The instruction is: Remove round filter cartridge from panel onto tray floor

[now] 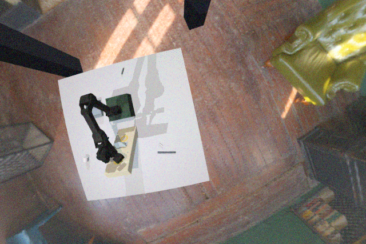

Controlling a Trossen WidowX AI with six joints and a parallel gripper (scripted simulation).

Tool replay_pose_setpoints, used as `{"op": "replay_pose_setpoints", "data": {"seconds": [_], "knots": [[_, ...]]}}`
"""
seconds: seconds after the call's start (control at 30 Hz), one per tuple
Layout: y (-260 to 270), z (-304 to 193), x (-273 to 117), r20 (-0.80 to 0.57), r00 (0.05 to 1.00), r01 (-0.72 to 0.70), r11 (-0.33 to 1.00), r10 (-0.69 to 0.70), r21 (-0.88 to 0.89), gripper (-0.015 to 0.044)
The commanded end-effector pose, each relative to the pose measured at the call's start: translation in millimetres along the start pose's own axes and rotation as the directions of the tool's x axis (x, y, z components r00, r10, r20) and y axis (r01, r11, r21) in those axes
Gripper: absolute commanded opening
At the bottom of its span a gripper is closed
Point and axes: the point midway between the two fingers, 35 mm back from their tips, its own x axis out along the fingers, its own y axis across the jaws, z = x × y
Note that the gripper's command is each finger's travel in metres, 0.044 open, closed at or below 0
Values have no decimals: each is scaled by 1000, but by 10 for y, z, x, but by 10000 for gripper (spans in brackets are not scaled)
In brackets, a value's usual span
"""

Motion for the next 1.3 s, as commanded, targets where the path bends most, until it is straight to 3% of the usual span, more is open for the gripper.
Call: {"op": "replay_pose_setpoints", "data": {"seconds": [0.0, 0.47, 1.27], "knots": [[1, -2, -56, -4, 1000, 4, 1000, -4, 0, 0], [12, 6, -731, -6, 1000, 8, 1000, -8, 3, 0], [-173, -204, -712, -7, 1000, 8, 1000, -8, 3, 0]]}}
